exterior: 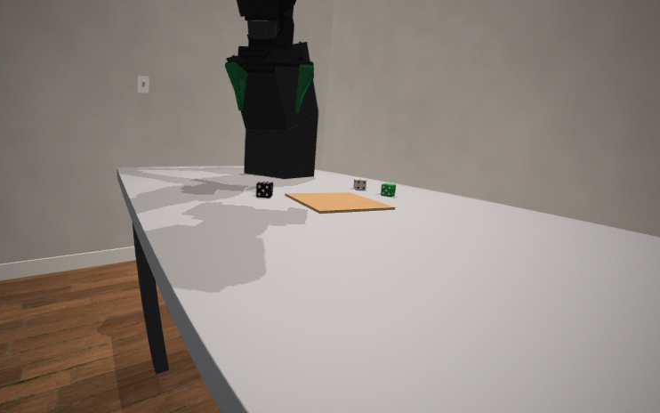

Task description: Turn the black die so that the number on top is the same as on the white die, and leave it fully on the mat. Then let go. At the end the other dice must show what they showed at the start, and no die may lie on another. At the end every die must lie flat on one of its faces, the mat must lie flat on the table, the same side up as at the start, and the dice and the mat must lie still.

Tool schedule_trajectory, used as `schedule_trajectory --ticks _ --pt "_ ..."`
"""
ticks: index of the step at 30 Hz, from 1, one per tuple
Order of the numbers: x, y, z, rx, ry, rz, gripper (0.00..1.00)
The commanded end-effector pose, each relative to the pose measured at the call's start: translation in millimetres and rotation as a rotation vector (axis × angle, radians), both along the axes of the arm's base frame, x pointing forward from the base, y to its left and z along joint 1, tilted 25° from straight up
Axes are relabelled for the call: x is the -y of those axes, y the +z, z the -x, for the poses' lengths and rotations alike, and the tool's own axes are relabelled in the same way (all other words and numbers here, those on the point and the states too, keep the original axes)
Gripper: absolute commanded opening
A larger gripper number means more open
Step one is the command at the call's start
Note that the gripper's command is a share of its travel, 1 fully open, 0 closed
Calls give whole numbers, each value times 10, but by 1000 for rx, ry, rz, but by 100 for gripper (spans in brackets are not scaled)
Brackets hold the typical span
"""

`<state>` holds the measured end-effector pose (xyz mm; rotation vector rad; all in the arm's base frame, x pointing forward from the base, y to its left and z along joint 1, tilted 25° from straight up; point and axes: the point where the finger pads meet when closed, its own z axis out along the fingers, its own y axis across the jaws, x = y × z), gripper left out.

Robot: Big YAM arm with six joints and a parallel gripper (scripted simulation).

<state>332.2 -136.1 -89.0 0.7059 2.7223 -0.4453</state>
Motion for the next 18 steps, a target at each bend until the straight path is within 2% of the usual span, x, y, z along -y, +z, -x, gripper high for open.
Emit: schedule_trajectory --ticks 1,13,15,18 --pt "10 1 -50 18 -25 -2 100" --pt "27 -8 -68 25 -28 -1 100" --pt "97 -114 -89 19 -17 1 100" --pt "207 -448 -110 15 -17 0 100"
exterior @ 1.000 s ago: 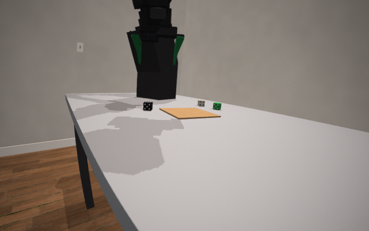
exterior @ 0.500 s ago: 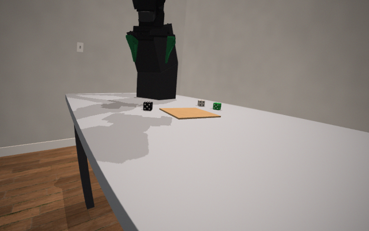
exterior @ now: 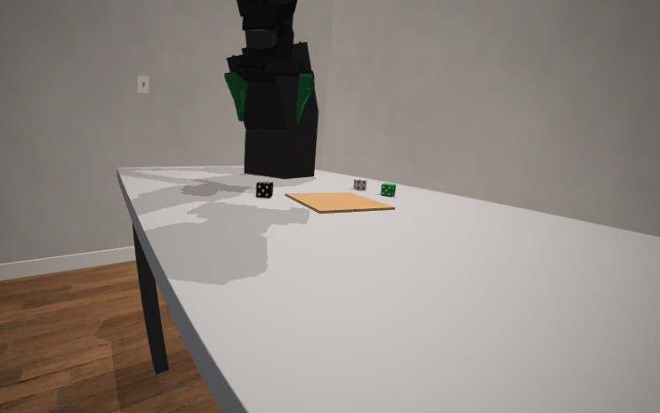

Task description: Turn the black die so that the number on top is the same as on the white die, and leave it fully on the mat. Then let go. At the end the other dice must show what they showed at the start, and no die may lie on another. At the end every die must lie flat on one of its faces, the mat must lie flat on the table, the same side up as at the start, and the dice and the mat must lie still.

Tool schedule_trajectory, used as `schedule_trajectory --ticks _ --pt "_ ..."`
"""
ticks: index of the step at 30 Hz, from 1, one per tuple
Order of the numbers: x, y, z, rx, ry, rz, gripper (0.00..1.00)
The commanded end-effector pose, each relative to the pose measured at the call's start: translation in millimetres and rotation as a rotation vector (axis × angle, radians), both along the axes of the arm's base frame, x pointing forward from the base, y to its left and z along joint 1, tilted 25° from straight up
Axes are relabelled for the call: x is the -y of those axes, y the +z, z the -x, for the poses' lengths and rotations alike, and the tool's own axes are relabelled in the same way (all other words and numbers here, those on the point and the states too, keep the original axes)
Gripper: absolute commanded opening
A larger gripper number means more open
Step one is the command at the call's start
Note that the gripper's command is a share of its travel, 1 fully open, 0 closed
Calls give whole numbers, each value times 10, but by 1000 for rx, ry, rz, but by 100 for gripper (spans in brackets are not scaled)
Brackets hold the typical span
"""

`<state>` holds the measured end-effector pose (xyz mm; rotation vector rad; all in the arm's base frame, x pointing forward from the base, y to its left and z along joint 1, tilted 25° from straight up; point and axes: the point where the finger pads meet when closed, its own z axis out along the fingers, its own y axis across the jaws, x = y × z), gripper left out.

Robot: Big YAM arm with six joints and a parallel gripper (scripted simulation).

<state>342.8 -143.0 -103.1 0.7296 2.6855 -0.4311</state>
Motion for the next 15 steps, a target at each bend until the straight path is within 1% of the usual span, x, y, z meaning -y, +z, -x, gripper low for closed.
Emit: schedule_trajectory --ticks 1,2,5,6,7,8,10,11,13,15 --pt "163 -385 -7 -21 0 1 100" --pt "175 -423 -7 -21 0 1 100" --pt "179 -429 -7 -22 -1 2 100" --pt "132 -411 3 -22 11 3 39" --pt "121 -315 -95 5 21 11 39" --pt "130 -305 -129 11 21 13 39" --pt "138 -304 -129 12 19 13 39" --pt "135 -309 -117 6 19 12 39" --pt "91 -448 31 -40 19 -2 39" --pt "84 -455 58 -44 19 -3 39"
